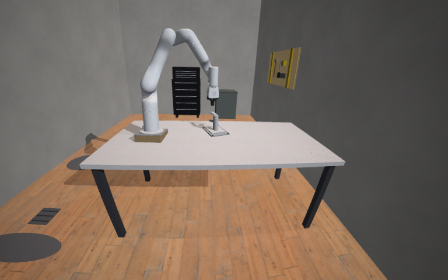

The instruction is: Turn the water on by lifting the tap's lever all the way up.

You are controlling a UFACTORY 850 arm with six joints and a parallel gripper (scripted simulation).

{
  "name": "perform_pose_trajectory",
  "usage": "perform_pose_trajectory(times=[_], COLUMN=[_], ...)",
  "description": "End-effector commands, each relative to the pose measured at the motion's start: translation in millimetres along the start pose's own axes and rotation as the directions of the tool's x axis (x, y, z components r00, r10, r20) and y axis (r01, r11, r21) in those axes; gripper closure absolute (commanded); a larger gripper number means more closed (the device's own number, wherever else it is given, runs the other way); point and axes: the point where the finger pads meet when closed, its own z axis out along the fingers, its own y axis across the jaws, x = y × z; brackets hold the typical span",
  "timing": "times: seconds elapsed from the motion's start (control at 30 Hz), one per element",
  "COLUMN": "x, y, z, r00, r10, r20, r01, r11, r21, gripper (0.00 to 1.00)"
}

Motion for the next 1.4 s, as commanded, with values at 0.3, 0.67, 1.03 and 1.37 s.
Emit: perform_pose_trajectory(times=[0.3, 0.67, 1.03, 1.37], x=[0.0, 0.0, 0.0, 0.0], y=[0.8, 0.8, 0.8, 0.8], z=[-0.9, -0.9, -0.9, -0.9], r00=[1.000, 1.000, 1.000, 1.000], r10=[0.000, 0.000, 0.000, 0.000], r20=[0.000, 0.000, 0.000, 0.000], r01=[0.000, 0.000, 0.000, 0.000], r11=[1.000, 1.000, 1.000, 1.000], r21=[-0.002, -0.002, -0.002, -0.002], gripper=[1.00, 1.00, 0.28, 0.28])
